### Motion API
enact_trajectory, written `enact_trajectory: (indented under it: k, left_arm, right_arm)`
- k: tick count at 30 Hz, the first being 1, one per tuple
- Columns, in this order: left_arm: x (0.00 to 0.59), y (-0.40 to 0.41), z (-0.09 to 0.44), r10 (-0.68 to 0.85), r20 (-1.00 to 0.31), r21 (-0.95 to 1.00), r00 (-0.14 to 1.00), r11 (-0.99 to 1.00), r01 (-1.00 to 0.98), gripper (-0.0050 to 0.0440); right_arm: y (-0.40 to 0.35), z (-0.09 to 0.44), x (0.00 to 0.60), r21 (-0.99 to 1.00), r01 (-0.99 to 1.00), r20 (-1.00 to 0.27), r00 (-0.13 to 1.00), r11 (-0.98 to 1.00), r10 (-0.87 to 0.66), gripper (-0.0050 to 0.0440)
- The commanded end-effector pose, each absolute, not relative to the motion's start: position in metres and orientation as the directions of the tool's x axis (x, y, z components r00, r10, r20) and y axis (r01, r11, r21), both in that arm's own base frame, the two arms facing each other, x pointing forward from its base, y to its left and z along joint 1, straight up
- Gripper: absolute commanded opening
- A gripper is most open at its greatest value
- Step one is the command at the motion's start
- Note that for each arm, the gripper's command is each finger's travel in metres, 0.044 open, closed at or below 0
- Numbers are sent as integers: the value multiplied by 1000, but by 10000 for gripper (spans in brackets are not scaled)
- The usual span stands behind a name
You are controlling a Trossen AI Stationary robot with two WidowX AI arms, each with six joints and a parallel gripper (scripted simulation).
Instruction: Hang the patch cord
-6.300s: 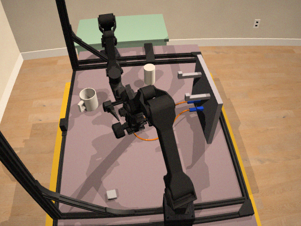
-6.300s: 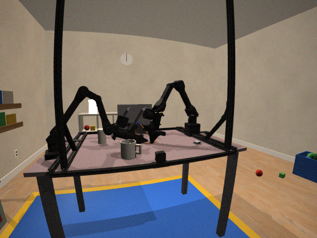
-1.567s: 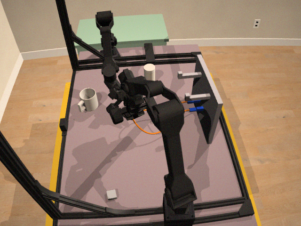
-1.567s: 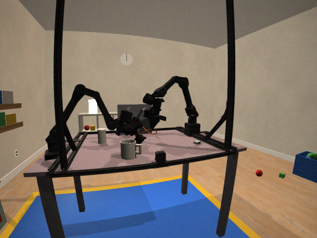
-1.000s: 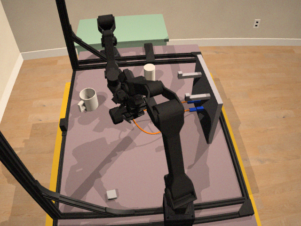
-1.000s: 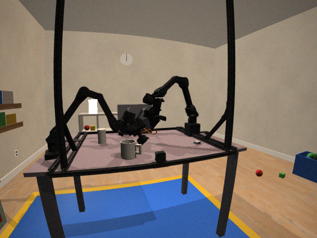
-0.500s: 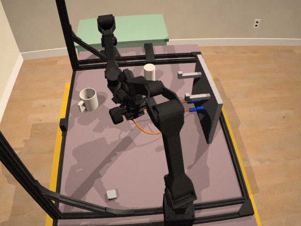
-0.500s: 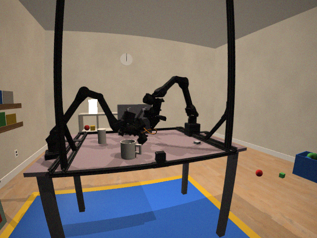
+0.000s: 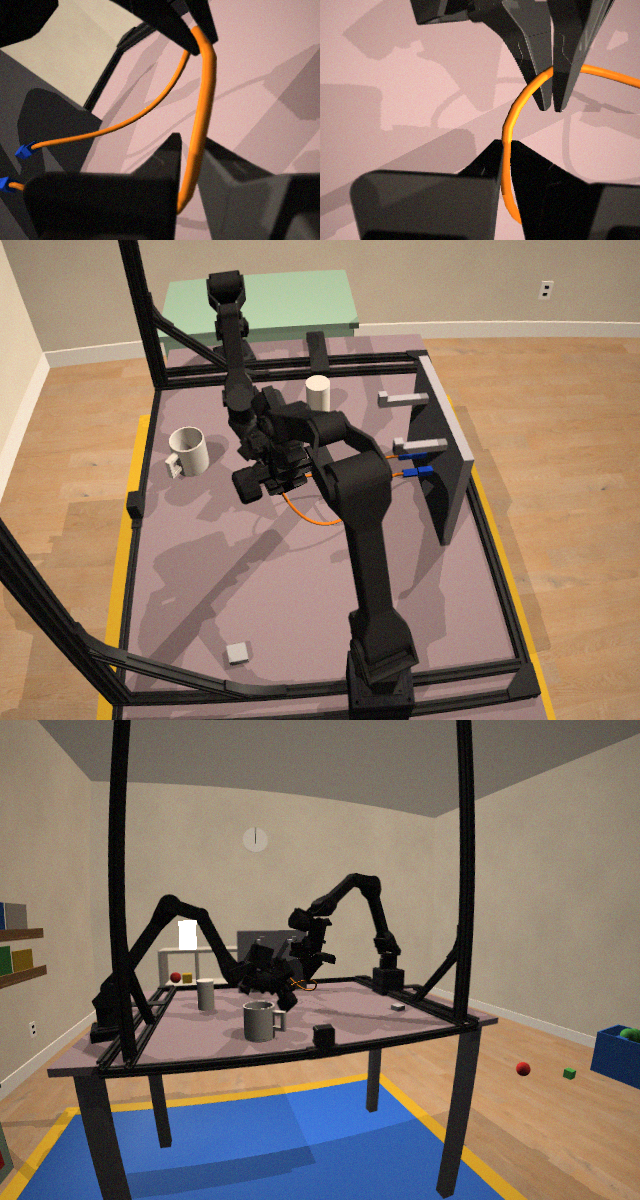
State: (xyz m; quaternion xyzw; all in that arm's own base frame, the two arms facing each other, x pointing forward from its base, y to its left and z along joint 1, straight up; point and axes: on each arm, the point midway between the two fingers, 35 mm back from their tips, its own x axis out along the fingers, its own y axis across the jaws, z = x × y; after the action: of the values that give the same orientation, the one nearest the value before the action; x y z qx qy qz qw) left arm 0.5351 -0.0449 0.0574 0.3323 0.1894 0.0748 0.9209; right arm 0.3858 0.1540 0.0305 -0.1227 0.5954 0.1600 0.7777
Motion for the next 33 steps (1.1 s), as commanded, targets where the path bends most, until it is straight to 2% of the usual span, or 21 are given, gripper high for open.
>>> enact_trajectory:
  k: [1,9,16,18,28,33]
  left_arm:
    - [538,-45,69,261,-278,636,924,771,-27,25]
    - [538,-45,69,261,-278,636,924,771,-27,25]
    - [538,-45,69,261,-278,636,924,771,-27,25]
    - [538,-45,69,261,-278,636,924,771,-27,25]
    - [538,-45,69,261,-278,636,924,771,-27,25]
    - [538,-45,69,261,-278,636,924,771,-27,25]
  right_arm:
    - [156,42,390,-1,-397,-957,266,918,114,20]
    - [156,42,390,-1,-397,-957,266,918,114,20]
    - [156,42,389,-1,-398,-957,265,918,114,188]
    - [156,42,389,-1,-398,-957,265,918,114,188]
    - [155,69,366,-2,-395,-958,265,919,112,428]
    - [154,90,346,-2,-395,-958,264,919,112,440]
